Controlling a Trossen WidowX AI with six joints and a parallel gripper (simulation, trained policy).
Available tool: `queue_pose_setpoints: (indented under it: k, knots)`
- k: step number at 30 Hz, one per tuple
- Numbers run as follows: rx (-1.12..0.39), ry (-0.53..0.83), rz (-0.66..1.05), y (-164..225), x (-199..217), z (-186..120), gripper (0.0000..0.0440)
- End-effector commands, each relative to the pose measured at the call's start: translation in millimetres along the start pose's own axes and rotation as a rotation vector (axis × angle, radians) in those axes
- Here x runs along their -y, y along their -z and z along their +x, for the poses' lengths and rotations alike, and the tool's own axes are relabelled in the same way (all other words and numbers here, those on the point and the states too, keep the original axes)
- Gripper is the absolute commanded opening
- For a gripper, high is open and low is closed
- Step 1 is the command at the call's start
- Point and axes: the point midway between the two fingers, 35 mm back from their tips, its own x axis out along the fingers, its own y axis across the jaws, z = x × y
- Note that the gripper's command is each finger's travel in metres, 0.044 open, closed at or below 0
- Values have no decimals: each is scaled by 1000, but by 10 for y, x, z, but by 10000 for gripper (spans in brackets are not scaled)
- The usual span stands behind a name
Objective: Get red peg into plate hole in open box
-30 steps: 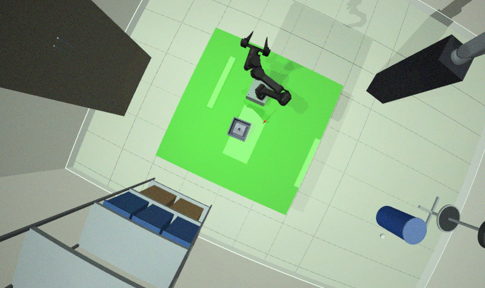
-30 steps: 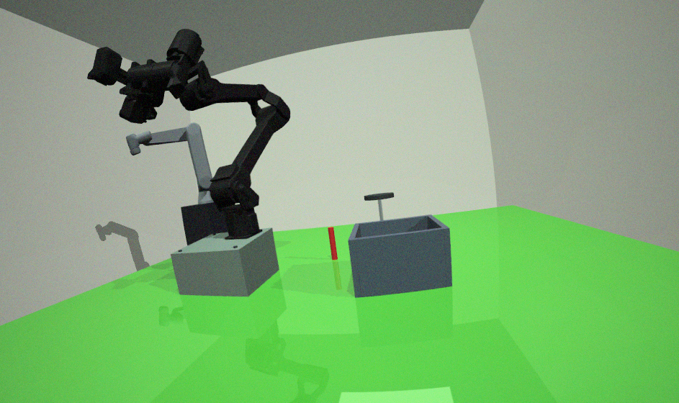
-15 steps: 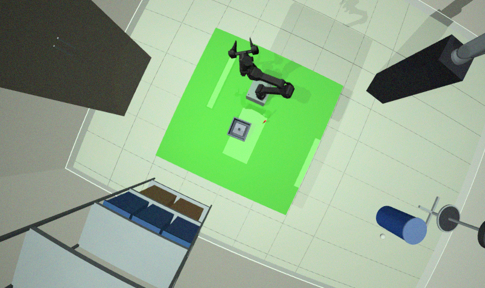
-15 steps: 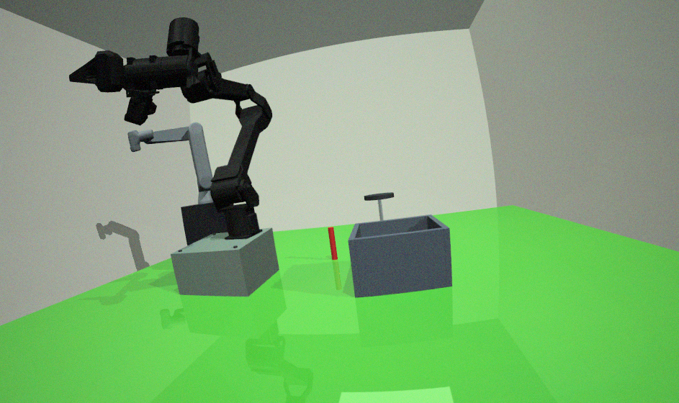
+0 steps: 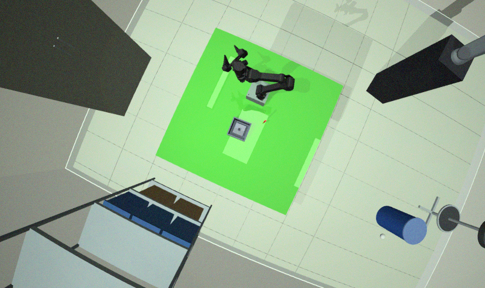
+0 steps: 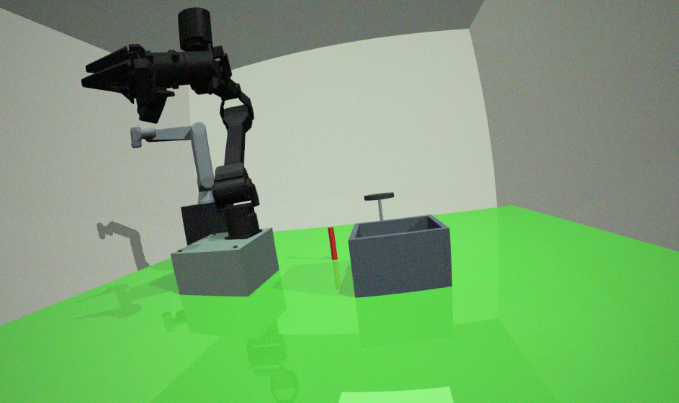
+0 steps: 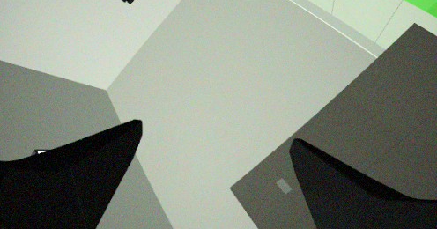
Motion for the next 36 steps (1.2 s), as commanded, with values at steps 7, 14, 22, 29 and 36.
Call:
queue_pose_setpoints:
  k: [7, 14, 22, 29, 36]
  knots:
    - [-68, 224, -216, 114, 513, -248, 440]
    - [-144, 390, -379, 172, 853, -527, 440]
    - [-252, 570, -564, 196, 1179, -912, 440]
    - [-363, 718, -724, 177, 1402, -1293, 440]
    - [-486, 858, -883, 114, 1562, -1699, 440]
